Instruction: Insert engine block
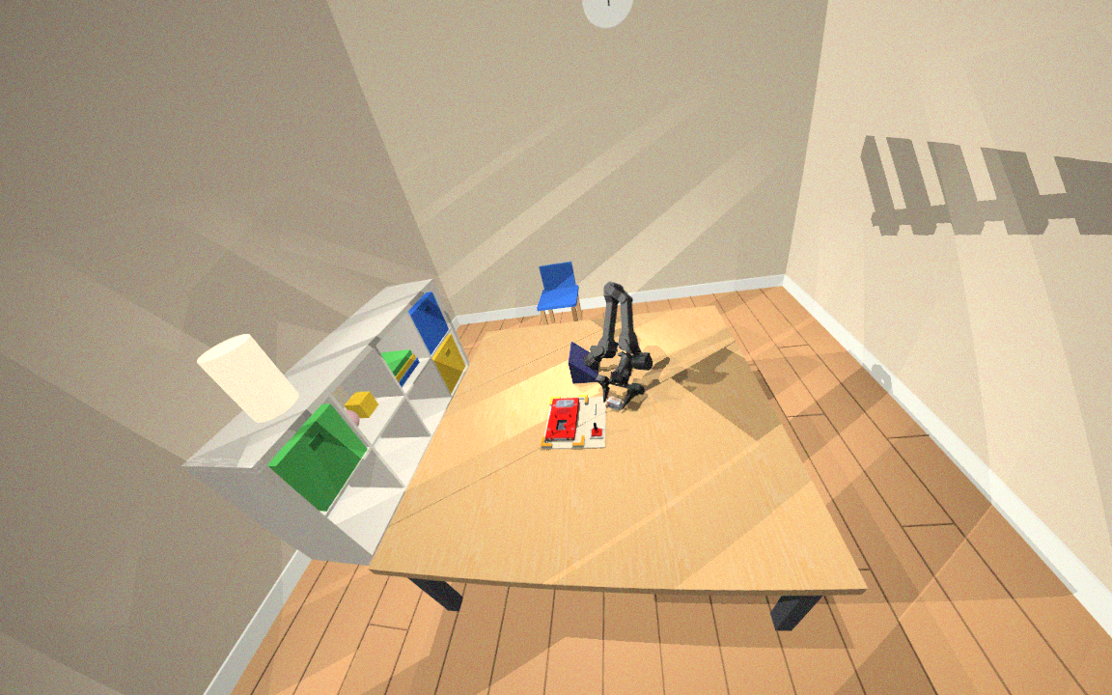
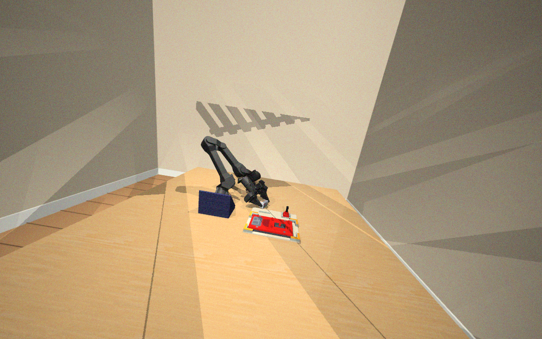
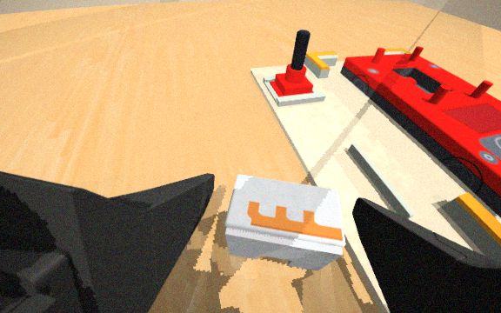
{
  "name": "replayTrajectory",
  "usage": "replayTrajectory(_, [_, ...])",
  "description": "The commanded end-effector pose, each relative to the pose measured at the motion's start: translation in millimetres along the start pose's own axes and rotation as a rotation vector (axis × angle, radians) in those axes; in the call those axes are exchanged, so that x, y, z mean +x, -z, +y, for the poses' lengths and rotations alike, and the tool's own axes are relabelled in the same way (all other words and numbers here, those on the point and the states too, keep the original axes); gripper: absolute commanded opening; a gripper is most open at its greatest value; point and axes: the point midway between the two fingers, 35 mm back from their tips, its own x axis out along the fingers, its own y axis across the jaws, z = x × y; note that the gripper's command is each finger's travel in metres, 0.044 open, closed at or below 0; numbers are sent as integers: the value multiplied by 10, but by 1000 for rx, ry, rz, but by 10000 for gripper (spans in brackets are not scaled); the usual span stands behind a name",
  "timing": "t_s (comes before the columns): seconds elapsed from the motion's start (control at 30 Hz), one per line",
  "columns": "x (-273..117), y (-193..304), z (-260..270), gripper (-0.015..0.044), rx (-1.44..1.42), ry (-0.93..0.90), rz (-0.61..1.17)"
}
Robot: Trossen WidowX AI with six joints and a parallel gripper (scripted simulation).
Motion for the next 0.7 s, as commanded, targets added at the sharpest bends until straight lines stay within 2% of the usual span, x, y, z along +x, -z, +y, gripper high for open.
replayTrajectory(0.0, [0,2,-3,440,0,1,1])
replayTrajectory(0.2, [-46,-15,2,440,-3,-1,8])
replayTrajectory(0.5, [-426,-112,3,440,-6,-1,15])
replayTrajectory(0.67, [-441,-116,2,440,-6,-1,15])
